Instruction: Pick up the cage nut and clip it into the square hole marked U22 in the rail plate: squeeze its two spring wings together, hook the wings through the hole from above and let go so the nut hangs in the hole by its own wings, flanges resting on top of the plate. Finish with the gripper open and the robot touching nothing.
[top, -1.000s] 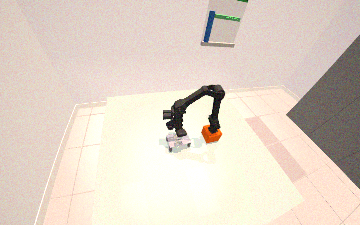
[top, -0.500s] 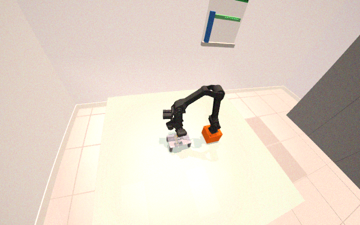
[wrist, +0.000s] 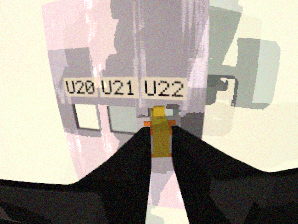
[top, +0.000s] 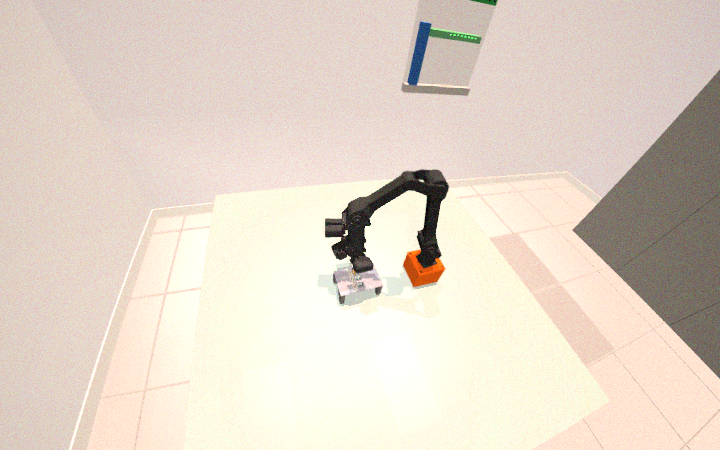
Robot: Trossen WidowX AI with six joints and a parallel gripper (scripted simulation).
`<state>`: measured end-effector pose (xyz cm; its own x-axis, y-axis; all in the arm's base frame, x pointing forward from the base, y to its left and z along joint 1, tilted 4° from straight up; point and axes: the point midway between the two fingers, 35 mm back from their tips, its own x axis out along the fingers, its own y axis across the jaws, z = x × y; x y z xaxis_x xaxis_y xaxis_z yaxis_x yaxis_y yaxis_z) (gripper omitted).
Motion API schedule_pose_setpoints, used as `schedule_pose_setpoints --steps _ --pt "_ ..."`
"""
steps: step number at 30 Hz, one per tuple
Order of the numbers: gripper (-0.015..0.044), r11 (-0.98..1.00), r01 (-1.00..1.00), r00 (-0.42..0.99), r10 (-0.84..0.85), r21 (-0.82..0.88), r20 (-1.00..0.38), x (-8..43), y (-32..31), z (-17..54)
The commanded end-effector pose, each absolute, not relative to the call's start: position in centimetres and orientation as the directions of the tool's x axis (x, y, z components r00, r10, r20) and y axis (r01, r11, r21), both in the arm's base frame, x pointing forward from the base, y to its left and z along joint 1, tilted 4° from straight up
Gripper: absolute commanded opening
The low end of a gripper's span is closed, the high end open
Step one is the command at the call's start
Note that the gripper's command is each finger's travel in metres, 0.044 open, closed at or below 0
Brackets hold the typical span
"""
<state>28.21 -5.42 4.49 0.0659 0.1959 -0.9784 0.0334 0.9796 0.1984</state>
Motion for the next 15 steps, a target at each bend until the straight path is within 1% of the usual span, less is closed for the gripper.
schedule_pose_setpoints --steps 1,15 --pt "0.0028 0.977 0.03 0.068 0.208 0.21 -0.976 28.31 -5.41 4.53" --pt "0.0028 0.971 0.028 0.069 0.233 0.236 -0.97 28.31 -5.56 4.47"
